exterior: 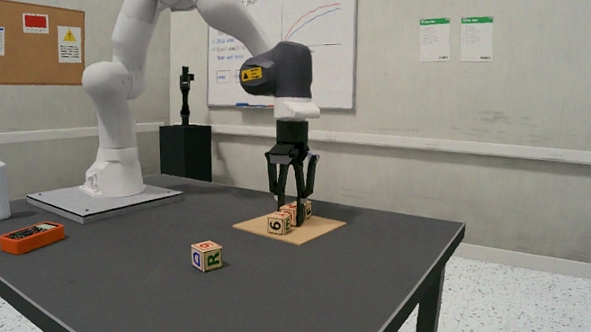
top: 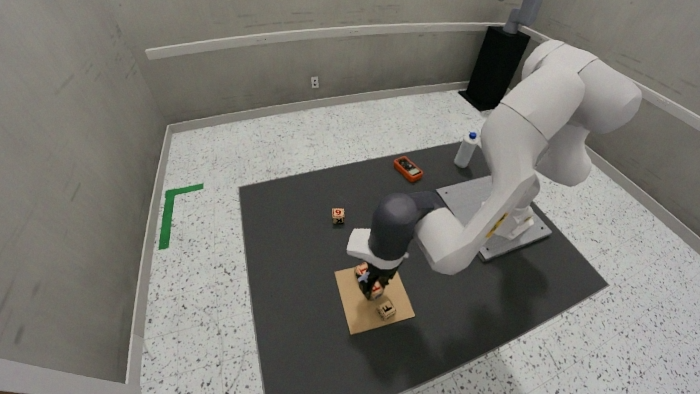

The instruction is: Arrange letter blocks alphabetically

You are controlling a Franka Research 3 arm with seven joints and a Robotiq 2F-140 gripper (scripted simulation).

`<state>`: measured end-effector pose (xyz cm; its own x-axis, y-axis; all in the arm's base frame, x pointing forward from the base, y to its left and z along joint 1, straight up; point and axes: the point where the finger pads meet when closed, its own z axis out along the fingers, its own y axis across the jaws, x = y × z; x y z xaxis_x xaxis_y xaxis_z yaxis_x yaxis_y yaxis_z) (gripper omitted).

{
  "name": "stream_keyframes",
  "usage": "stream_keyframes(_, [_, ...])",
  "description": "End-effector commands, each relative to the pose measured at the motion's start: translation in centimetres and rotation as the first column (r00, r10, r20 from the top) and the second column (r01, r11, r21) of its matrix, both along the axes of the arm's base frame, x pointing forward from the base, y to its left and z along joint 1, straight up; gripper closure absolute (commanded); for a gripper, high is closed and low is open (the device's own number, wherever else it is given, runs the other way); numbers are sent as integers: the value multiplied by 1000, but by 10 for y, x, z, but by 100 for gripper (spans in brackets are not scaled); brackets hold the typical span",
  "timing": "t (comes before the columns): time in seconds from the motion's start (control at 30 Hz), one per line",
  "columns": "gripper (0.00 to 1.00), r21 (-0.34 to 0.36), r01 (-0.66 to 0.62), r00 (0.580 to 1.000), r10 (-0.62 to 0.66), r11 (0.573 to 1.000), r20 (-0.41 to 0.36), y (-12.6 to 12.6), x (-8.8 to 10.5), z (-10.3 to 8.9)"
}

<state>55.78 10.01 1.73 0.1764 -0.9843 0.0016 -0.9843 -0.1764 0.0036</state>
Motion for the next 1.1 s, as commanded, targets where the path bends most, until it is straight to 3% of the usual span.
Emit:
stream_keyframes(0.0, [69, 1, -4, 1000, 4, 1000, 3, 1, 1, 0])
stream_keyframes(1.07, [69, 1, -4, 1000, 4, 1000, 3, 1, 1, -3])
